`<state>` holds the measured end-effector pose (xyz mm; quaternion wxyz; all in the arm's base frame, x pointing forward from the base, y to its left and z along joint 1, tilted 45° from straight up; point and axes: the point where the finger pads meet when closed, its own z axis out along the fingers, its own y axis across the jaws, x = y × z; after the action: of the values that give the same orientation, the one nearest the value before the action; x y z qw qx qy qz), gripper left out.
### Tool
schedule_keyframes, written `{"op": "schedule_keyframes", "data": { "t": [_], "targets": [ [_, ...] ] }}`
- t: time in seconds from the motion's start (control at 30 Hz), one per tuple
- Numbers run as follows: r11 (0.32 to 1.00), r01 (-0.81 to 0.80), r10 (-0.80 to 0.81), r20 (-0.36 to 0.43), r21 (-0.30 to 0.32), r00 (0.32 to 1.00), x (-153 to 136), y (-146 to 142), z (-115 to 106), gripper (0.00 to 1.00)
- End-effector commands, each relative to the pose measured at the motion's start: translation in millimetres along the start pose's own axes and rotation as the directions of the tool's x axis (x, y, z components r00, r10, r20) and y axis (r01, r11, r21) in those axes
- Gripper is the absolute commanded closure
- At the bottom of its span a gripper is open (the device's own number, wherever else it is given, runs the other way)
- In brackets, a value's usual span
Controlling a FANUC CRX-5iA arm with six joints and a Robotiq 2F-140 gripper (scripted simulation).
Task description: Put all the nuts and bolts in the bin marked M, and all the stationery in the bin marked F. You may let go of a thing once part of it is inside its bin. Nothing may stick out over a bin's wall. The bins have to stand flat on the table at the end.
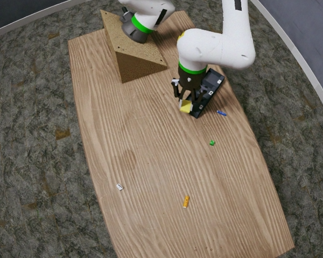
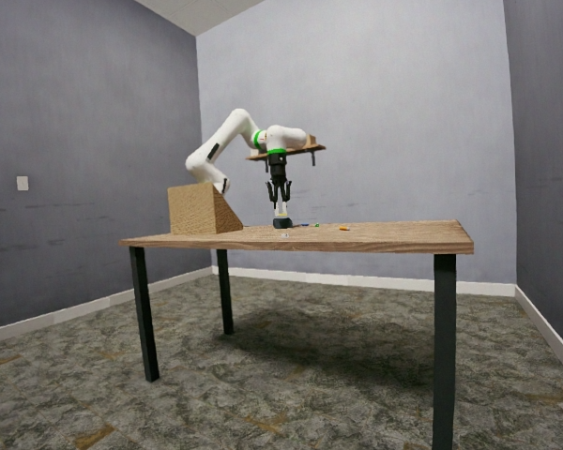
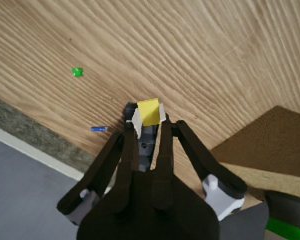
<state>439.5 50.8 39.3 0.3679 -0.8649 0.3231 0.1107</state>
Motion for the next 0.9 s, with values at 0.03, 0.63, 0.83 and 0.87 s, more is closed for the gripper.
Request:
{"op": "schedule_keyframes", "data": {
  "t": [0.03,0.63,0.83,0.87],
  "targets": [
    [1.0,-0.001,0.001,-0.003,-0.001,1.0,-28.5,-11.7,-0.9,0.71],
    [1.0,-0.001,0.001,-0.003,-0.001,1.0,-118.1,-46.3,-0.6,0.71],
    [0.995,0.099,-0.099,-0.003,-0.001,0.995,-142.0,-55.6,-0.5,0.71],
    [0.989,0.149,-0.149,-0.003,-0.001,0.989,-147.6,-57.8,-0.5,0.71]
  ]
}}
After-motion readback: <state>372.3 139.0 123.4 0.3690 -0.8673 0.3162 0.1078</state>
